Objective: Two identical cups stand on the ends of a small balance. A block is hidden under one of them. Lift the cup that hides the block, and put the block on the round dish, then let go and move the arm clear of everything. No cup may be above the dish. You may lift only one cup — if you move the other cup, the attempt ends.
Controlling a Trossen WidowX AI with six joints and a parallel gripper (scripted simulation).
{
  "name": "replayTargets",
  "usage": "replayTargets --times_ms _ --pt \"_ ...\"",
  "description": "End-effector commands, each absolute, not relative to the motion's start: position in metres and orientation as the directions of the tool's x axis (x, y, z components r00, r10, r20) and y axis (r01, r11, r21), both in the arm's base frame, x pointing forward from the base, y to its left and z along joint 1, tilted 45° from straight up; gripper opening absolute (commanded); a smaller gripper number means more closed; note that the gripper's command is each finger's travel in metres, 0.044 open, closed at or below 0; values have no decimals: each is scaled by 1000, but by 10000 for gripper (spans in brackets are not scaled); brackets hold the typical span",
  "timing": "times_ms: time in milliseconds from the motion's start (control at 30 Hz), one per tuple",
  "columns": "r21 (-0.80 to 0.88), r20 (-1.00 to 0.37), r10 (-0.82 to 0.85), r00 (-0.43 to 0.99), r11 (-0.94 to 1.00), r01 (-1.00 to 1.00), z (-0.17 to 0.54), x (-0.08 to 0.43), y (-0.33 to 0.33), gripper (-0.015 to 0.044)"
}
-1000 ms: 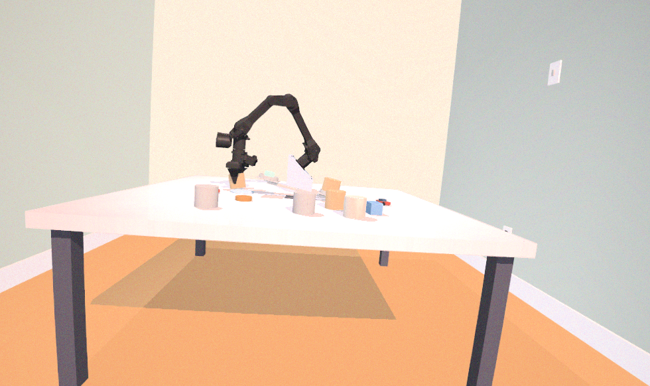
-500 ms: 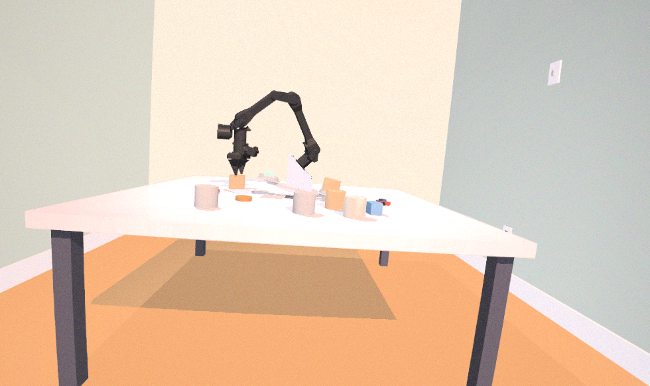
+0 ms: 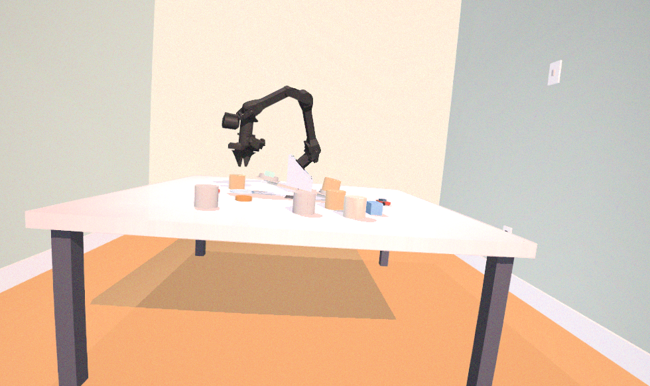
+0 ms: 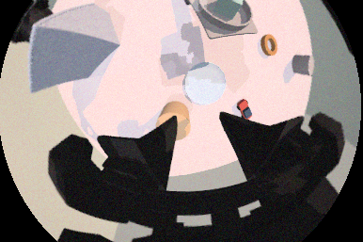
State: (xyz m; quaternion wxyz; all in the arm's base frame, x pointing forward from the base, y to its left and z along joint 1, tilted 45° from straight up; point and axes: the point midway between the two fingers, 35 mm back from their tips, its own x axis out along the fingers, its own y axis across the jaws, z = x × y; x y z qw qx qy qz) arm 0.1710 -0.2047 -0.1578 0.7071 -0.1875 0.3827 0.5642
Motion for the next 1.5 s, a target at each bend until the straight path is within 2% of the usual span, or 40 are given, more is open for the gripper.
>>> replayTargets --times_ms 0,367,1467 --pt "231 -750 657 75 366 -901 -132 199 -195 260" --pt "450 -721 689 72 544 -708 -49 275 -136 260" --pt "454 -719 691 72 546 -704 -79 279 -105 260"
